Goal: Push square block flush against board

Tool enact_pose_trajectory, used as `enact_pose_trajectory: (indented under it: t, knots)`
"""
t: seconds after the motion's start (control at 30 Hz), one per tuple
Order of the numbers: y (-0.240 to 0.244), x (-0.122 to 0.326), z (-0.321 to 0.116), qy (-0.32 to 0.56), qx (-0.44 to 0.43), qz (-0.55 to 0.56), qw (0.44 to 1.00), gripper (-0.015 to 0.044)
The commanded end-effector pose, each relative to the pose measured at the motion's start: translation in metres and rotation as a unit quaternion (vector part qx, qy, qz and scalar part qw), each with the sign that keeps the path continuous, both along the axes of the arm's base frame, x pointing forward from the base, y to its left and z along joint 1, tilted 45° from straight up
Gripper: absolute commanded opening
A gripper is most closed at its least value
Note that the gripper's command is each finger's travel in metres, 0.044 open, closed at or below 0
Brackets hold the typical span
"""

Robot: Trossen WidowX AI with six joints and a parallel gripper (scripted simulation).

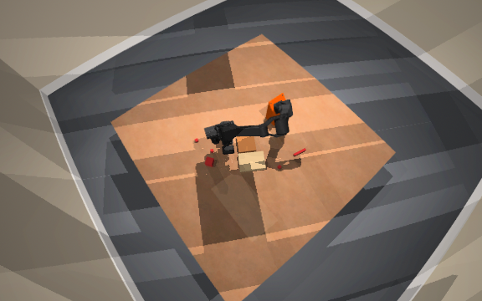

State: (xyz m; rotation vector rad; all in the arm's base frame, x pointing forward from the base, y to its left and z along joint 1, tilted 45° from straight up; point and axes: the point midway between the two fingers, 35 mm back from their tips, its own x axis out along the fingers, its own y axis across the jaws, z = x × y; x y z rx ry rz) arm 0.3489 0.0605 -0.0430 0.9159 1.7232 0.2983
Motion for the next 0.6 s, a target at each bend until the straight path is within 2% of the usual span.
enact_pose_trajectory:
  t: [0.0,0.17,0.37,0.57]
  knots:
    - [-0.009,0.005,0.013,-0.012,-0.003,0.001,1.0,0.0]
    - [-0.003,-0.009,0.021,-0.009,-0.001,-0.005,1.0,0.0]
    - [0.017,-0.074,0.058,-0.009,-0.001,-0.001,1.0,0.0]
    - [0.033,-0.146,0.074,-0.009,-0.001,0.002,1.0,0.0]
